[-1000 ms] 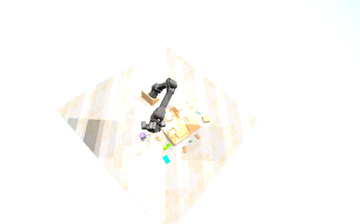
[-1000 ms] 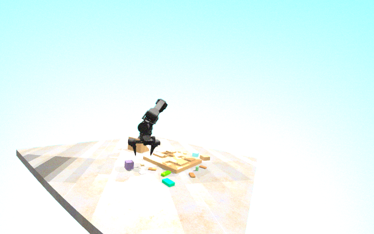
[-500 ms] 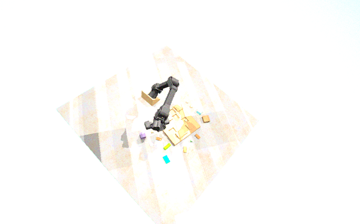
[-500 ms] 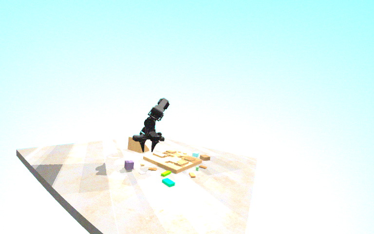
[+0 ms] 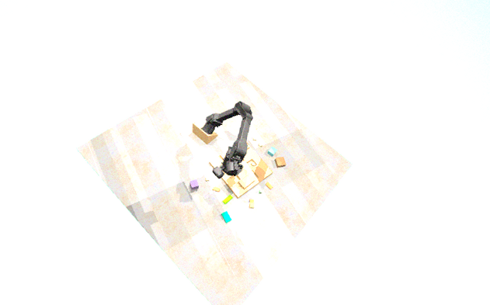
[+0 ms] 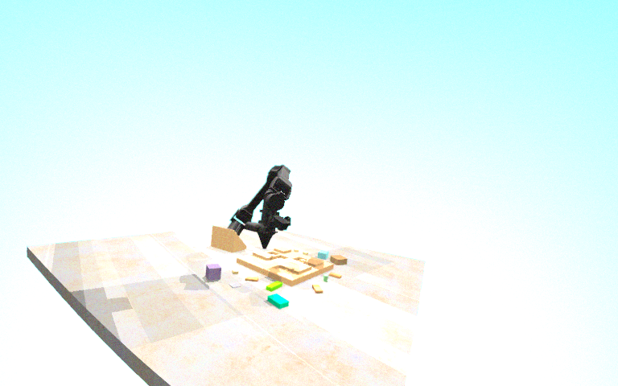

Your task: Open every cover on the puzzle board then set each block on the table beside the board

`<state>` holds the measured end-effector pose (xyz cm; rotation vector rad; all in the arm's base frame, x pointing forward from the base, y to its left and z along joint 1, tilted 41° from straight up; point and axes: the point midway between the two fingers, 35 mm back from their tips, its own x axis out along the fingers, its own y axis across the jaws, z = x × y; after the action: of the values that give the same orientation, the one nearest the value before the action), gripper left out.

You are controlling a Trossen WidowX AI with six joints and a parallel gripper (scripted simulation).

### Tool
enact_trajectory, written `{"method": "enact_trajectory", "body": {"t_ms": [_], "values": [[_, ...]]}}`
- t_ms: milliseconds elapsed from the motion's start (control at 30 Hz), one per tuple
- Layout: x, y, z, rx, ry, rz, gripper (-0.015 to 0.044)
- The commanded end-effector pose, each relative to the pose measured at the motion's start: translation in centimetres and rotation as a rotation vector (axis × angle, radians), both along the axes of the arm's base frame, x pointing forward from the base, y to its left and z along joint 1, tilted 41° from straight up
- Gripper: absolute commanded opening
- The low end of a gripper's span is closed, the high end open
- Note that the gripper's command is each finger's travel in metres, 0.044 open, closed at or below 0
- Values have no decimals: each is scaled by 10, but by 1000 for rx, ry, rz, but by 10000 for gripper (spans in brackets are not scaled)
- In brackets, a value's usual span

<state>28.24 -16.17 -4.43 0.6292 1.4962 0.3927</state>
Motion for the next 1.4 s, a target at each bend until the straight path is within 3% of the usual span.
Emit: {"method": "enact_trajectory", "body": {"t_ms": [0, 500, 1367], "values": [[8, 11, 12, -3, -45, 58, 0], [46, 61, 55, -23, -279, 353, 0], [83, 160, 127, 84, 251, -319, 0]]}}
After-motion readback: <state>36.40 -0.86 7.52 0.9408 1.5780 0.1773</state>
